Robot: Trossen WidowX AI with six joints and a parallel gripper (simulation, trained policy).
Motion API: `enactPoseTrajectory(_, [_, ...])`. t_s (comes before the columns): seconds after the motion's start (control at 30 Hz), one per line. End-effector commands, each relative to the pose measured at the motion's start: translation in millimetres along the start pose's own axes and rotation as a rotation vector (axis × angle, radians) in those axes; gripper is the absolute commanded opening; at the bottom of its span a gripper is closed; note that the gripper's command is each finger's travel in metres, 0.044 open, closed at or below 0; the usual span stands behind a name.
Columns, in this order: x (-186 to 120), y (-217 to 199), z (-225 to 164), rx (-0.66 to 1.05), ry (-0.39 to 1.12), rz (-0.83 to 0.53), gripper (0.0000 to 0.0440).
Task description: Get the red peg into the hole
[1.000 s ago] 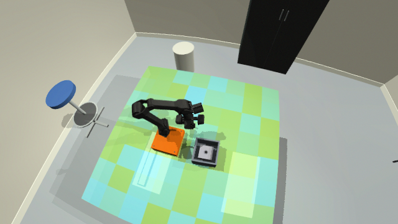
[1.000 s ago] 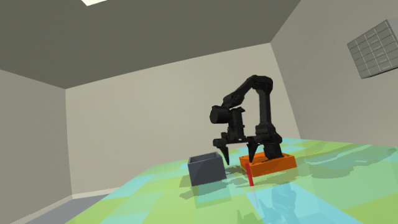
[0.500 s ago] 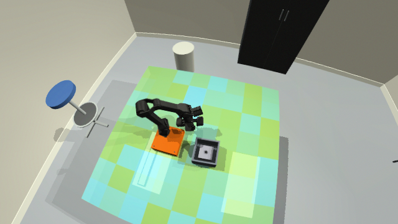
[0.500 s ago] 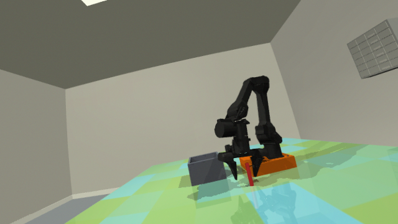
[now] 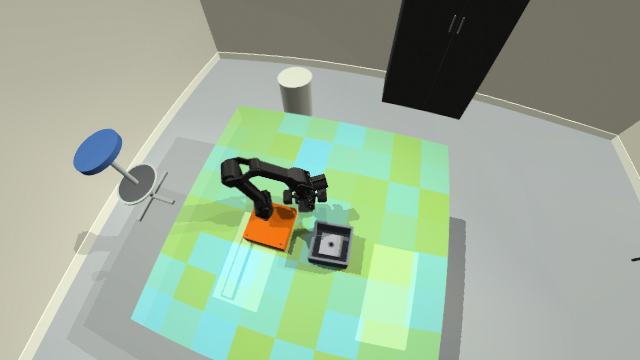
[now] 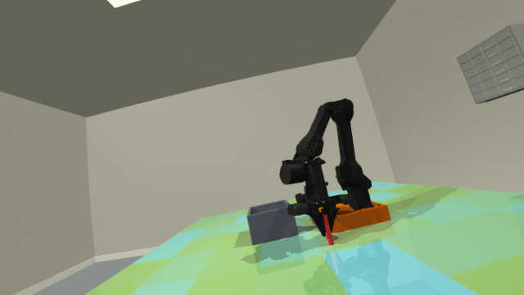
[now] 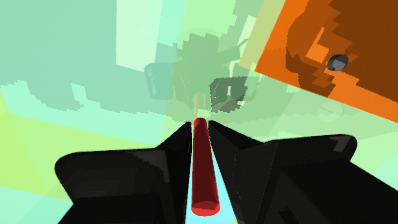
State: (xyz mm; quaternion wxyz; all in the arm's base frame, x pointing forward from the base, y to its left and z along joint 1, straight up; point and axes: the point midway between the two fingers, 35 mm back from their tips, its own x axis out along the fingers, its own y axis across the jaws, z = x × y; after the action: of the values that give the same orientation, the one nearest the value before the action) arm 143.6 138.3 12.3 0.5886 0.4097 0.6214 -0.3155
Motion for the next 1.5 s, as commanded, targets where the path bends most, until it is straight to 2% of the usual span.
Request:
enactPoseTrajectory(0.0, [-7, 8, 2, -0.030, -0.012, 0.017, 0.0000])
enactPoseTrajectory(0.47, [-57, 34, 23, -0.145, -0.127, 0.090, 0.0000])
enactPoseTrajectory(0.9, [-109, 66, 61, -0.142, -0.228, 0.139, 0.0000])
enactPoseTrajectory(1.47, [-132, 87, 137, -0.034, -0.303, 0.141, 0.0000])
